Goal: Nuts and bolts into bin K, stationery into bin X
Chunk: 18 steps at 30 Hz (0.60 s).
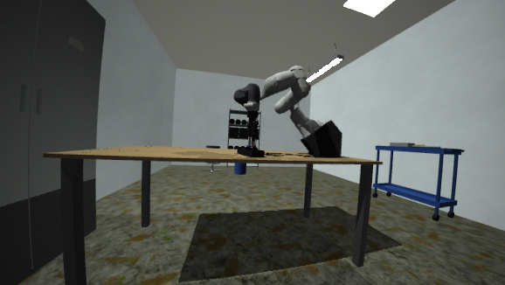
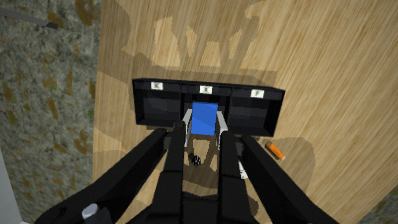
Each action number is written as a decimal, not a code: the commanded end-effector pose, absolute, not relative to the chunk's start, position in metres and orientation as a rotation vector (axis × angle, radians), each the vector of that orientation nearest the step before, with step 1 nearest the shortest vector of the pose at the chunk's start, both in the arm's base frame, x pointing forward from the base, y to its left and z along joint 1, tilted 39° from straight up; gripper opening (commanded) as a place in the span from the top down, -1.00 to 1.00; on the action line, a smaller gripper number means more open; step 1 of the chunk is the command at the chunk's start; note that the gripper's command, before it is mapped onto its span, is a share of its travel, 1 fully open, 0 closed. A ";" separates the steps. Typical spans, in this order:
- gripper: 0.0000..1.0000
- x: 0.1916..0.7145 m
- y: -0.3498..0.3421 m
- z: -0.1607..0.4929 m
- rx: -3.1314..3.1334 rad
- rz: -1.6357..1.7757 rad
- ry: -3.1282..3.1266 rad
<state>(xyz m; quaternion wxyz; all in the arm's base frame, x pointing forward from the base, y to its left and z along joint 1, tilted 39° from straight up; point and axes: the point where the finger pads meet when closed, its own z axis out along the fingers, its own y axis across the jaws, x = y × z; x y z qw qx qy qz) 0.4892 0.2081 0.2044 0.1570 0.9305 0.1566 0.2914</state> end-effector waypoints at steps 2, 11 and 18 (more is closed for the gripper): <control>0.57 0.495 0.208 0.200 2.662 0.844 0.440; 0.57 0.506 0.204 0.186 2.662 0.844 0.440; 0.57 0.509 0.203 0.183 2.662 0.844 0.440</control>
